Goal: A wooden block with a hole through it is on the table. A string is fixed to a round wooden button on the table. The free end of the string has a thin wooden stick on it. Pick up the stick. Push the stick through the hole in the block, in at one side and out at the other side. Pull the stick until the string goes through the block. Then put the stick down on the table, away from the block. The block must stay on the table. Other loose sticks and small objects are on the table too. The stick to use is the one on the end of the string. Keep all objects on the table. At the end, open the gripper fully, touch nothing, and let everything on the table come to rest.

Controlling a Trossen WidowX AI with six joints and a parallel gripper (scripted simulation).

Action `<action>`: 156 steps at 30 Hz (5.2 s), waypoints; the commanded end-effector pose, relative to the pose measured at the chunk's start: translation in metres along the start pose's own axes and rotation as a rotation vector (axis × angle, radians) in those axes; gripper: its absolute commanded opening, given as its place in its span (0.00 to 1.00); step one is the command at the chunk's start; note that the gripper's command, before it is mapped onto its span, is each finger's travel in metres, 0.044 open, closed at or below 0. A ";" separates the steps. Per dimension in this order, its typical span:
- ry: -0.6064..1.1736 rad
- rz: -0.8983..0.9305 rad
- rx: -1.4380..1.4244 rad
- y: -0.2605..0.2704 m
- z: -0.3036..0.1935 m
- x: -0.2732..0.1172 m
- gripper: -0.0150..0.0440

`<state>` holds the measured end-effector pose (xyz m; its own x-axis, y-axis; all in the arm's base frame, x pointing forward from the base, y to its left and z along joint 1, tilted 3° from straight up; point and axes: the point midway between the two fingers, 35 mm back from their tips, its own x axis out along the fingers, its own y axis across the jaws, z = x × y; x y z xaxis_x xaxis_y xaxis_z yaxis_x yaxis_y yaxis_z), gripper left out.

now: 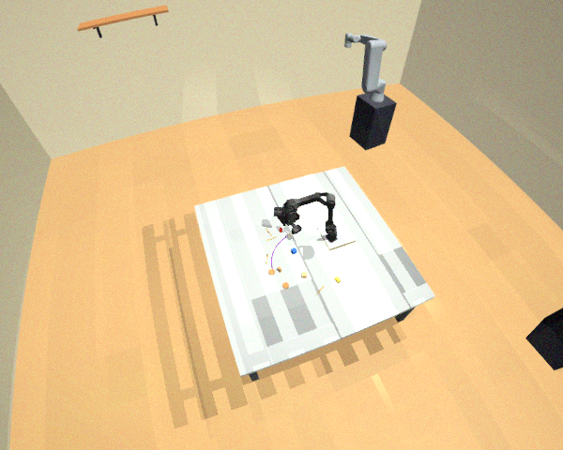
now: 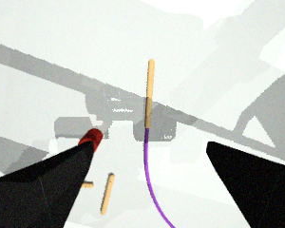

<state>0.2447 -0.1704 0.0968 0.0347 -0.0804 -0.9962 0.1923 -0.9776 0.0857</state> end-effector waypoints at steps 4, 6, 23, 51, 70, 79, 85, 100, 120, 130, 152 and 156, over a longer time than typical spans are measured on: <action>-0.004 -0.011 0.030 0.000 0.000 0.002 0.87; -0.004 -0.011 0.030 0.000 0.000 0.002 0.78; -0.004 -0.011 0.030 0.000 0.000 0.003 0.46; -0.004 -0.011 0.030 0.000 0.000 0.047 0.46; -0.004 -0.011 0.030 -0.001 0.001 0.062 0.46; -0.004 -0.005 0.034 -0.001 0.001 0.061 0.25; -0.004 -0.005 0.034 0.000 0.001 0.060 0.25; -0.004 -0.005 0.034 0.001 0.000 0.041 0.25; -0.004 -0.005 0.034 0.001 0.000 0.015 0.25; -0.004 -0.005 0.034 0.000 0.000 0.002 0.25; -0.004 -0.009 -0.354 0.001 -0.007 0.005 0.25; -0.003 -0.009 -0.499 0.001 -0.010 0.004 0.25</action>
<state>0.2529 -0.1700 0.0948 0.0363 -0.0786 -0.9962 0.5568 -0.8262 0.0855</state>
